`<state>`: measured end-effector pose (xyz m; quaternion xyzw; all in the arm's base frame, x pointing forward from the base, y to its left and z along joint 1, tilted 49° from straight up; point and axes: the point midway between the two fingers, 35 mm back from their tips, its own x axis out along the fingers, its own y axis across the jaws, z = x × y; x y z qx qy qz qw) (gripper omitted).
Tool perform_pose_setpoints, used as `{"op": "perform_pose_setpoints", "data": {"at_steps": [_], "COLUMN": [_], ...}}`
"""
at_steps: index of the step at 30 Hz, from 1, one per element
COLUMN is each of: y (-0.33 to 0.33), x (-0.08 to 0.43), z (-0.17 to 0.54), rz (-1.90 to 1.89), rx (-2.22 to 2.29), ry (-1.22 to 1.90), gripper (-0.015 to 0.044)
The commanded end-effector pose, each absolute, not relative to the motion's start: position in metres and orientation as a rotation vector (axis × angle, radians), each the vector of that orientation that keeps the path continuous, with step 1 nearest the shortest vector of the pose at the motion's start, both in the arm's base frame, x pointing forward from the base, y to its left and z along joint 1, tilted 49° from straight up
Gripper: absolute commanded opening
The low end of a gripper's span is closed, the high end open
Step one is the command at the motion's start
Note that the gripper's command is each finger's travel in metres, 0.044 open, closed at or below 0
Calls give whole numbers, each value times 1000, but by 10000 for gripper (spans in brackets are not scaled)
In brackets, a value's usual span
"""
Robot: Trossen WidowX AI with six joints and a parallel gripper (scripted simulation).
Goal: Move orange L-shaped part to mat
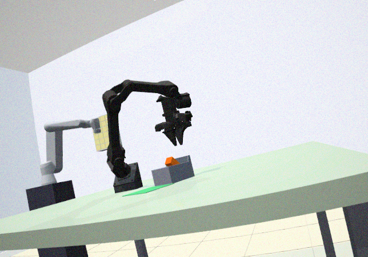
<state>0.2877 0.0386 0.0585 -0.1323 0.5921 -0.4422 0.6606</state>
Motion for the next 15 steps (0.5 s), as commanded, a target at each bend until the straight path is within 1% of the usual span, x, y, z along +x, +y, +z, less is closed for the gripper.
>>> {"op": "perform_pose_setpoints", "data": {"at_steps": [1, 15], "y": [42, 40], "x": [287, 286], "z": [65, 61], "rz": [-1012, -1007], "rx": [-294, -301], "ry": [1345, 1345], "gripper": [180, 180]}}
